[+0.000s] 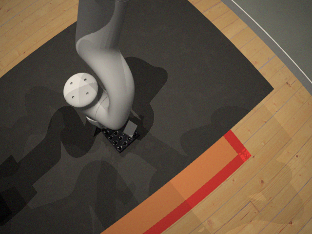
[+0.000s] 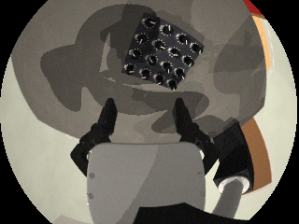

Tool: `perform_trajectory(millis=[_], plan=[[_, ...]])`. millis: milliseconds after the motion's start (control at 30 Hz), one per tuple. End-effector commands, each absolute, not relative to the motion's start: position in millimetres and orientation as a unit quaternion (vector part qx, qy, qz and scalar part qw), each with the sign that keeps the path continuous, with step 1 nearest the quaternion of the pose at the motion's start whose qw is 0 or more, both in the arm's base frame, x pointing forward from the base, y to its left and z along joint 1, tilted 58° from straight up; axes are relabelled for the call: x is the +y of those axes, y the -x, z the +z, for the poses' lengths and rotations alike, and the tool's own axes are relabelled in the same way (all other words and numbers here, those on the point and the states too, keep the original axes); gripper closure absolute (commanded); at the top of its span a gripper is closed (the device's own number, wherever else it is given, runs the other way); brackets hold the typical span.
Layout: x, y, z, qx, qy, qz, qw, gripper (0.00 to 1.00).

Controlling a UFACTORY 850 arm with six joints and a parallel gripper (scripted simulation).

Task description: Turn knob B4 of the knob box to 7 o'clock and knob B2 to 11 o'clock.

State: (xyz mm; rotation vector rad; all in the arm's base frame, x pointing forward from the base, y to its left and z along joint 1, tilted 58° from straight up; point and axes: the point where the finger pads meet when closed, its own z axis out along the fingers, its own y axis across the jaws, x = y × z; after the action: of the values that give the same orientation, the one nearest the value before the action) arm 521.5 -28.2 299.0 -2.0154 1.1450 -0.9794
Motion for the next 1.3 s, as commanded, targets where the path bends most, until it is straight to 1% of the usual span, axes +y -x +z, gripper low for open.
perform_trajectory(millis=[0, 100, 167, 233, 667, 733, 767, 1267], plan=[[-32.6, -521.3, 299.1, 0.374, 0.791, -0.398, 0.276, 0.00], [-35.3, -521.2, 298.9, 0.337, 0.807, -0.411, 0.258, 0.00], [-35.3, -521.2, 298.9, 0.337, 0.807, -0.411, 0.258, 0.00], [-38.5, -521.0, 298.8, 0.291, 0.825, -0.425, 0.234, 0.00], [-49.7, -519.9, 298.2, 0.126, 0.865, -0.462, 0.147, 0.00], [-49.7, -519.9, 298.2, 0.126, 0.865, -0.462, 0.147, 0.00], [-52.2, -519.6, 298.0, 0.089, 0.870, -0.468, 0.128, 0.00], [-64.2, -517.8, 297.2, -0.094, 0.869, -0.484, 0.028, 0.00]])
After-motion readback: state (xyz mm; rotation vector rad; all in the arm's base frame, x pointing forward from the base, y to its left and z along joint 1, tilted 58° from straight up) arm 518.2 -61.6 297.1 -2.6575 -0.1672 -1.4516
